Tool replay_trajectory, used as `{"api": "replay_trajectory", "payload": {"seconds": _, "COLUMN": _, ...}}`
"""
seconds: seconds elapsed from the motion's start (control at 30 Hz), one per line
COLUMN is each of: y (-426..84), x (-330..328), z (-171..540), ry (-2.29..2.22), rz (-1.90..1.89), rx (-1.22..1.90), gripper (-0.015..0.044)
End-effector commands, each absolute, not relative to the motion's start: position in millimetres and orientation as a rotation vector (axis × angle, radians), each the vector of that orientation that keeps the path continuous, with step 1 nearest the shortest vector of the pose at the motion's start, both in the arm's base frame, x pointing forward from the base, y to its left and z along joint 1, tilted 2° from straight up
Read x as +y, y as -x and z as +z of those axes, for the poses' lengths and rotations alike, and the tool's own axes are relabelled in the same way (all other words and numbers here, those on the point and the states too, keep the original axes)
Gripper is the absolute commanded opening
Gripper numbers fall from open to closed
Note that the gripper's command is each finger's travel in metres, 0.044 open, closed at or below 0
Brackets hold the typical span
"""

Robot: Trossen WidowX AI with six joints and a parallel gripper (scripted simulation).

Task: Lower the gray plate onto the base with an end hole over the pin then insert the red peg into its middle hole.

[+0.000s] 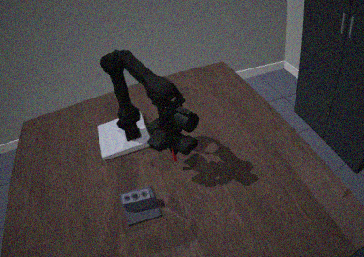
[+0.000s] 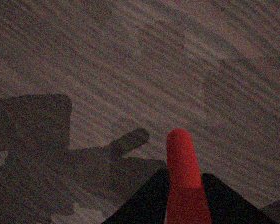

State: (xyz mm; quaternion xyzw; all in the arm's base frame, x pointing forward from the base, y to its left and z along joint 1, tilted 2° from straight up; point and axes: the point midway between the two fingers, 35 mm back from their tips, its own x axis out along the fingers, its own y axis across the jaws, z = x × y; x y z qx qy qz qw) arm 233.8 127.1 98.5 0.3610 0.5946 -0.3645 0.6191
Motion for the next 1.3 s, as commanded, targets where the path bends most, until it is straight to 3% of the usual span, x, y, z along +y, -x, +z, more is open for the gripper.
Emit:
{"api": "replay_trajectory", "payload": {"seconds": 0.0, "y": -235.3, "x": 127.9, "z": 115.0, "ry": -0.838, "rz": -0.826, "rx": 1.357, "gripper": 0.0}}
{"api": "replay_trajectory", "payload": {"seconds": 0.27, "y": -234.8, "x": 128.6, "z": 141.0, "ry": -0.838, "rz": -0.826, "rx": 1.357, "gripper": 0.0}}
{"api": "replay_trajectory", "payload": {"seconds": 1.27, "y": -286.0, "x": 80.0, "z": 134.2, "ry": -0.871, "rz": -0.849, "rx": 1.348, "gripper": 0.0}}
